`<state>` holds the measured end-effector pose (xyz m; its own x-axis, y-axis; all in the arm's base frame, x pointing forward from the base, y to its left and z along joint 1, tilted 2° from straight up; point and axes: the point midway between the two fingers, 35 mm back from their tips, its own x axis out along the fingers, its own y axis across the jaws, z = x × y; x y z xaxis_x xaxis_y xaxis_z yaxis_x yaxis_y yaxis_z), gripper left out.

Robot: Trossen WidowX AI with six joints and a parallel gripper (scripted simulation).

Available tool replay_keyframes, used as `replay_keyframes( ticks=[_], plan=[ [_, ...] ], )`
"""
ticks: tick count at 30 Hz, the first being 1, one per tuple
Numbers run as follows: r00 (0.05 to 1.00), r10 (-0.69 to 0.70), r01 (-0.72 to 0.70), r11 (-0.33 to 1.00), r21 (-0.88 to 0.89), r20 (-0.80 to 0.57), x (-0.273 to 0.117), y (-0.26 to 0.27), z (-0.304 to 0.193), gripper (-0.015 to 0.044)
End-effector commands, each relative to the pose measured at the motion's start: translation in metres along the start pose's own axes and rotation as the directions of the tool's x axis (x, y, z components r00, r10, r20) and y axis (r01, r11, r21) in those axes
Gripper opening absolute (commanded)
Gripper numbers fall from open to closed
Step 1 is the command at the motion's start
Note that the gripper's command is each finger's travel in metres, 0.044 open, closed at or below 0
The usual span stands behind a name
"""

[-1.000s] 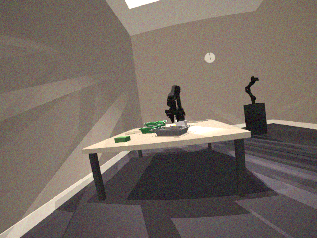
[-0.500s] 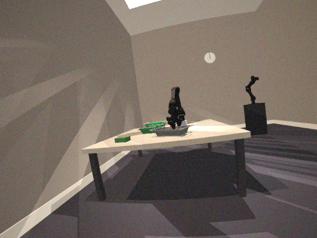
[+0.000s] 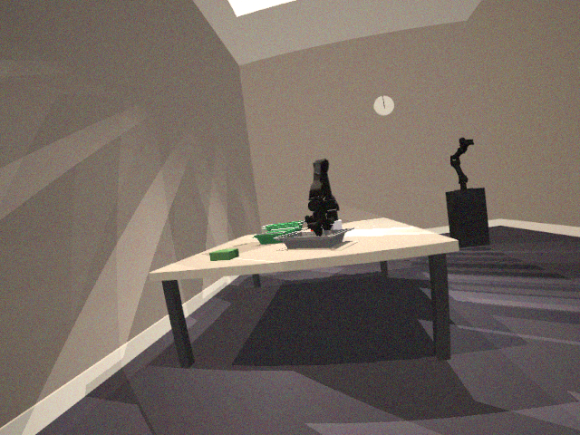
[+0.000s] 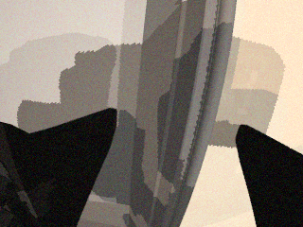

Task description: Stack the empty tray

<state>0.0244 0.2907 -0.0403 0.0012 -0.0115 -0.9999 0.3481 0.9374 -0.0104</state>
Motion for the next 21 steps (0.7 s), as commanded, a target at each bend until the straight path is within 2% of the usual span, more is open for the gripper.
replay_keyframes(
  ticks=[1, 4, 21],
  plan=[
    [1.000, -0.001, 0.001, 1.000, 0.003, -0.006, 0.0004, -0.0003, -0.0009, 0.0279],
    [1.000, -0.001, 0.001, 1.000, 0.003, -0.006, 0.0004, -0.0003, -0.0009, 0.0235],
    [1.000, -0.001, 0.001, 1.000, 0.003, -0.006, 0.0004, -0.0003, -0.0009, 0.0121]
  ],
)
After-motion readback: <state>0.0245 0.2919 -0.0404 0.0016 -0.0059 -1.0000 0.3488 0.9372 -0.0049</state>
